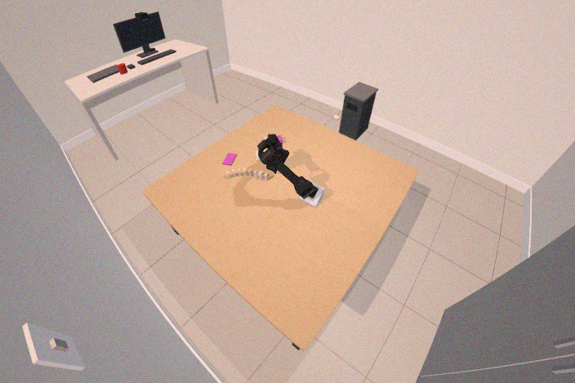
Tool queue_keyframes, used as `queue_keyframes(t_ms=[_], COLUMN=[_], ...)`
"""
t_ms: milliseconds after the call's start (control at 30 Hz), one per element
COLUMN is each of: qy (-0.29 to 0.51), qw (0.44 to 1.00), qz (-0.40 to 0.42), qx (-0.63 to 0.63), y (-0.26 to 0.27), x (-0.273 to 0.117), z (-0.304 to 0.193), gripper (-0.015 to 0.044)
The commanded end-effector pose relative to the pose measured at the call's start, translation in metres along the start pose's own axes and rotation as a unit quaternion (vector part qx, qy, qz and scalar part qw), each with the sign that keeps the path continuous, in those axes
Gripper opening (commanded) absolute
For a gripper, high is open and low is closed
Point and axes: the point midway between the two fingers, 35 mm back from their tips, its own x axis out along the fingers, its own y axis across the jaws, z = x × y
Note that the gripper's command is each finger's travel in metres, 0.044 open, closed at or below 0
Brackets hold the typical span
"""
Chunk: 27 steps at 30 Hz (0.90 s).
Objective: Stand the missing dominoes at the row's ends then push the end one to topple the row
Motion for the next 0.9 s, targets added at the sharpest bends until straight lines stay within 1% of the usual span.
queue_keyframes(t_ms=[0,400,667,733,867], qy=[-0.001,-0.001,-0.001,0.0,0.0], qw=[1.0,1.0,1.0,1.0,1.0], qz=[0.001,0.001,0.001,0.001,0.0], qx=[0.002,0.002,0.002,0.002,0.002], y=[0.0,0.0,0.0,0.001,0.003], x=[0.001,0.001,-0.001,-0.016,-0.061], z=[0.0,0.0,0.0,0.001,0.002], gripper=[0.0335,0.0021,0.0021,0.0021,0.0021])
